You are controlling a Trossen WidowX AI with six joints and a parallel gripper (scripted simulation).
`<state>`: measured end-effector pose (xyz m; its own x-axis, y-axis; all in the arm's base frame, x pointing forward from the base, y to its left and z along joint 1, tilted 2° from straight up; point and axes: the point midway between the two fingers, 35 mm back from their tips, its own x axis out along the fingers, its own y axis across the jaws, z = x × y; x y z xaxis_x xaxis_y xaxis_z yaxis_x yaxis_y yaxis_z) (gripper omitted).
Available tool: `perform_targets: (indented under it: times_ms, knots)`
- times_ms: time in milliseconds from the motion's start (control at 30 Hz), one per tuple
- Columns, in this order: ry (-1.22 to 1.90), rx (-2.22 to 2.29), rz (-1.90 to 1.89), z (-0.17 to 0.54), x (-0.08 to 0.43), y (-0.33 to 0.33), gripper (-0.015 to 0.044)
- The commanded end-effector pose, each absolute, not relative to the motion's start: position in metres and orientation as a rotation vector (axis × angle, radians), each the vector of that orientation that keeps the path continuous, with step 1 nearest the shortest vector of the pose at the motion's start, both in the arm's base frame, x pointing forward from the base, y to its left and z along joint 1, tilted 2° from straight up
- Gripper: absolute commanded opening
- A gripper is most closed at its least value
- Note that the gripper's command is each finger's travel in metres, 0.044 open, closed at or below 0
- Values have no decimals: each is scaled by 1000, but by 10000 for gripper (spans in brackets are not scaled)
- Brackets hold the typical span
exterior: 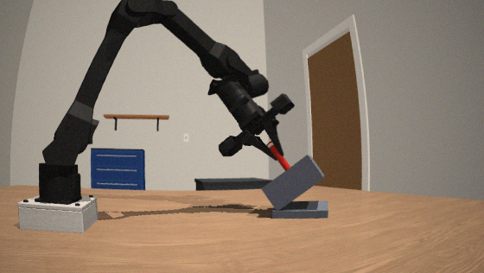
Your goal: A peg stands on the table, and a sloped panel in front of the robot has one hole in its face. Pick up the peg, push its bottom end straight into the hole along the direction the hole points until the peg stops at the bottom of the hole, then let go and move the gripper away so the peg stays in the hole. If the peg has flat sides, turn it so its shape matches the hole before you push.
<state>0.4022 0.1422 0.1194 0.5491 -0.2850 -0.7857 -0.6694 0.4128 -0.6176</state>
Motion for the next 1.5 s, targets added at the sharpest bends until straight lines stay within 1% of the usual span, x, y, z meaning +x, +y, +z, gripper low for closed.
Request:
perform_targets:
  times_ms: [0, 1467]
  knots:
    - [1013, -1169, 307, 116, 404, 141, 0]
    - [1010, -1165, 303, 106, 411, 137, 0]
